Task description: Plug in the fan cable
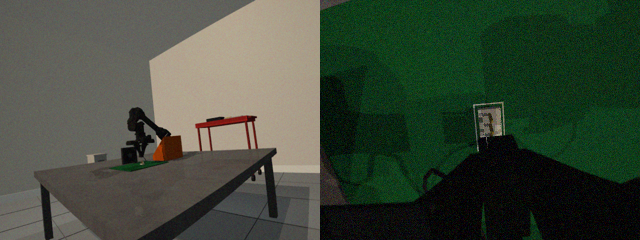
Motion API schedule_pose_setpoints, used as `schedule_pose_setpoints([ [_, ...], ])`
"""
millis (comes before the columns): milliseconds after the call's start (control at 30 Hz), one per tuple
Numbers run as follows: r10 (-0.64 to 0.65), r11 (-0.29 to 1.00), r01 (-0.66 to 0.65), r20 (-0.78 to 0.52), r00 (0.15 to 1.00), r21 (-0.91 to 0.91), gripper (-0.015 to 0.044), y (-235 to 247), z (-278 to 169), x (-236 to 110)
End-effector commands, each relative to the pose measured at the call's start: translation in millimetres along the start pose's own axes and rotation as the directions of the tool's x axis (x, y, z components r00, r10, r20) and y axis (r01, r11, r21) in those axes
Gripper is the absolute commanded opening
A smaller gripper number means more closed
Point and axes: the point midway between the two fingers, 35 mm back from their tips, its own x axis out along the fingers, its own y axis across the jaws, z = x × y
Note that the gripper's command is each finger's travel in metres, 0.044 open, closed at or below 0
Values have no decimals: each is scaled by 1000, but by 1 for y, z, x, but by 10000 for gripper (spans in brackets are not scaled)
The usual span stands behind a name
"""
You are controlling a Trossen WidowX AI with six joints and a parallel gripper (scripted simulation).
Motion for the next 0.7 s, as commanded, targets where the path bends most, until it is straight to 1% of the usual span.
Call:
schedule_pose_setpoints([
  [0,3,1000,-3,5,1000,6,0,1,2,-1],
  [400,3,1000,-3,5,1000,6,0,1,4,-1],
  [533,3,1000,-3,4,1000,6,0,1,5,19],
  [667,3,1000,-3,4,1000,6,0,1,5,21],
])
